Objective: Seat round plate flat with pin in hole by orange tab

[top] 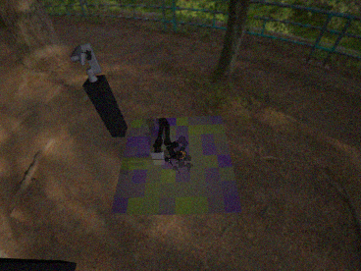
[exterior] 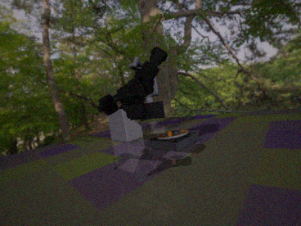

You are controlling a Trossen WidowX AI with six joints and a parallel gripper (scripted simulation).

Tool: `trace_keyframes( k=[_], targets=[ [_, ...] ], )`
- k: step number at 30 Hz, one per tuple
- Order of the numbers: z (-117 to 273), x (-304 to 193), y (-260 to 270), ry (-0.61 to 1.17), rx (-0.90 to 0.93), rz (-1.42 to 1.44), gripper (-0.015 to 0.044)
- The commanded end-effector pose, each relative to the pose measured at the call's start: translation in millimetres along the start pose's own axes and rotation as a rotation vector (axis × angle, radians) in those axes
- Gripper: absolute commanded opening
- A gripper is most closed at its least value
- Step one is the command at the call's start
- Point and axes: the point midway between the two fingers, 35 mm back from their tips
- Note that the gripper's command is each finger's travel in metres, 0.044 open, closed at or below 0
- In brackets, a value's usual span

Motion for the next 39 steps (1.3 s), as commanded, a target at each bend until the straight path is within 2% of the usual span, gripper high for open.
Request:
trace_keyframes(
  k=[1, 4, 8, 10, 15, 19, 24, 39],
  targets=[
    [-1.0, 1.2, -0.7, -0.012, 0.002, -0.01, 0.0374],
    [-11.4, 18.4, -9.9, -0.183, 0.042, -0.162, 0.0295],
    [-13.6, 44.1, -24.9, -0.462, 0.187, -0.455, 0.019],
    [-12.2, 47.4, -27.3, -0.502, 0.218, -0.502, 0.0137],
    [11.2, 63.7, -48.8, -0.765, 0.515, -0.876, 0.0006],
    [28.9, 65.4, -62.4, -0.863, 0.699, -1.06, 0.0],
    [65.3, 57.8, -92.1, -0.975, 1.077, -1.374, 0.0],
    [64.9, 61.0, -95.6, -0.978, 1.092, -1.385, 0.0]
  ],
)
Point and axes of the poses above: the point midway between the two fingers, 35 mm back from their tips, its own z axis back along the fingers, its own y axis across the jaws, x = y × z, and after that the axes turned 14 degrees about z, right-handed
